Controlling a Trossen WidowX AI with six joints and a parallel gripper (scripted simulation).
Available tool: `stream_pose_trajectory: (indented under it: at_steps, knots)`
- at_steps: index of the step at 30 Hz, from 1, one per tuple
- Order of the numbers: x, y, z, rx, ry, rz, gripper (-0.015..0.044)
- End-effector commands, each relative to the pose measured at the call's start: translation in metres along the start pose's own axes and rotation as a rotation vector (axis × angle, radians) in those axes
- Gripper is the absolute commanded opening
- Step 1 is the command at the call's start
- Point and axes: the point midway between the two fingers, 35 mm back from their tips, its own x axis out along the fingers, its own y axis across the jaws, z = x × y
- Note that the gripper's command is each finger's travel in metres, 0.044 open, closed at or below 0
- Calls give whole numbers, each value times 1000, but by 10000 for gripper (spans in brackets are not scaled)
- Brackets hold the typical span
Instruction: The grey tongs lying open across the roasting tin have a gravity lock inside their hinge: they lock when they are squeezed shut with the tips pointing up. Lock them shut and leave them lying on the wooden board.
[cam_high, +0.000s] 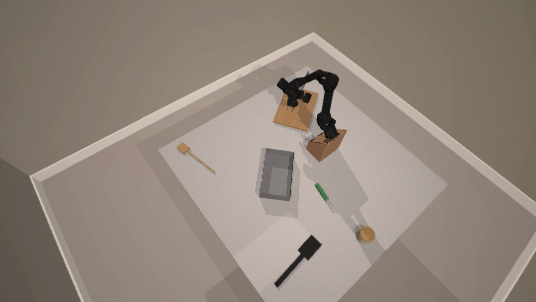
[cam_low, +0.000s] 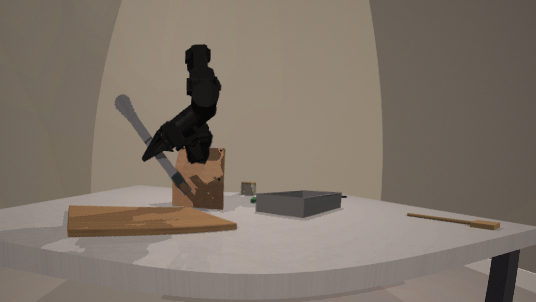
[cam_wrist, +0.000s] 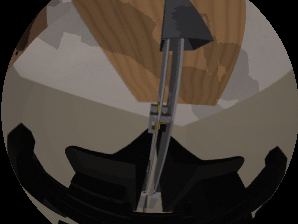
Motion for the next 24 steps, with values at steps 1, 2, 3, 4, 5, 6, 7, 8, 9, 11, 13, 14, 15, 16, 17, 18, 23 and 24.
stream_pose_trajectory:
  at_steps: [1,2,3,4,5,6,7,8,9,11,13,14,15,16,17,18,23,24]
  knots:
    - [6,-2,-4,-24,-80,20,-150]
    - [8,-2,-4,-29,-100,25,-150]
    - [9,-1,-5,-35,-121,29,-150]
    - [10,-1,-5,-41,-141,33,-150]
    - [11,0,-6,-44,-157,38,-150]
    - [12,0,-6,-49,-177,42,-150]
    - [13,0,-7,-51,-197,44,-150]
    - [14,0,-7,-54,-217,47,-150]
    - [15,1,-7,-56,-237,49,-150]
    - [16,1,-8,-62,-279,53,-150]
    - [16,2,-9,-64,-321,56,-150]
    - [17,2,-9,-66,-342,57,-150]
    - [17,3,-9,-68,-363,57,-150]
    - [17,3,-10,-69,-384,57,-150]
    - [17,3,-11,-70,-405,56,-150]
    - [16,3,-11,-70,-425,55,-150]
    - [14,4,-15,-65,-525,43,-150]
    - [13,4,-15,-63,-545,40,-150]
